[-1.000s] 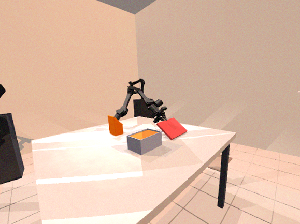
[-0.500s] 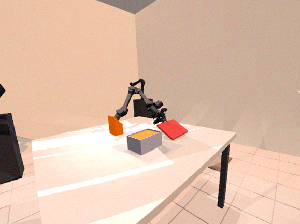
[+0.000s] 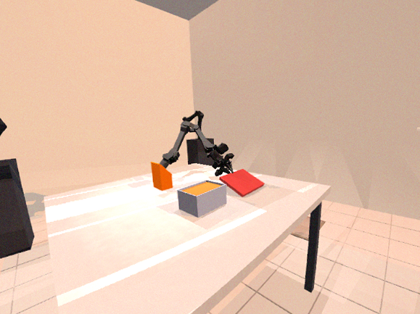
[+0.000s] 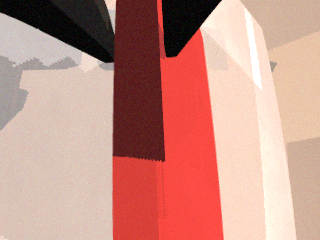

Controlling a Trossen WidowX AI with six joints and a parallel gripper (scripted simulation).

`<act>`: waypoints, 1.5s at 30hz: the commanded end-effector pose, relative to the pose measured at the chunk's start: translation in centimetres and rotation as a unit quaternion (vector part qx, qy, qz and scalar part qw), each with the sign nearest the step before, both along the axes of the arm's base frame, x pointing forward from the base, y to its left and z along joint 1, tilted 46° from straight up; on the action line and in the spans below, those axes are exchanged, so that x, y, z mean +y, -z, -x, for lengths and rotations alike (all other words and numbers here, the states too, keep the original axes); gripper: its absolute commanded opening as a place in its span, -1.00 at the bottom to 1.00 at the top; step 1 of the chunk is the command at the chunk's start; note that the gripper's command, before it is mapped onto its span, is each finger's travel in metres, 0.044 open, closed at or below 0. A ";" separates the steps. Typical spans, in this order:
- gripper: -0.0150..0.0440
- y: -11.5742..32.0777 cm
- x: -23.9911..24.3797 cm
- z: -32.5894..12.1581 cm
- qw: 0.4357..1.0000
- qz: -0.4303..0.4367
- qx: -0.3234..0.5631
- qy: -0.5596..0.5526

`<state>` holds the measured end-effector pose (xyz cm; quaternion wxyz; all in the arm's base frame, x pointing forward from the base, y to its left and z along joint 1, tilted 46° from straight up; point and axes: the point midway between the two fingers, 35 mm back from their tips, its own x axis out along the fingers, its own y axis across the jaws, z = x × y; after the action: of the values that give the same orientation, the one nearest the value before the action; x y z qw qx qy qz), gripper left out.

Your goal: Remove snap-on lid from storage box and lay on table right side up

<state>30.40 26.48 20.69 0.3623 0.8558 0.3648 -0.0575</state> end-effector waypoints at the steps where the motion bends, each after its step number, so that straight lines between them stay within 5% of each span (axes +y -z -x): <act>1: -0.49 1.4 0.5 0.2 1.000 0.006 0.013 -0.004; 18: -0.49 2.3 1.5 0.3 1.000 0.006 0.013 -0.004; 36: 0.97 1.4 0.8 1.2 1.000 0.006 0.013 -0.004; 45: 1.00 1.6 0.6 3.0 1.000 0.005 0.013 -0.004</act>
<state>28.28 27.33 19.61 0.3625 0.8521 0.3721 -0.0636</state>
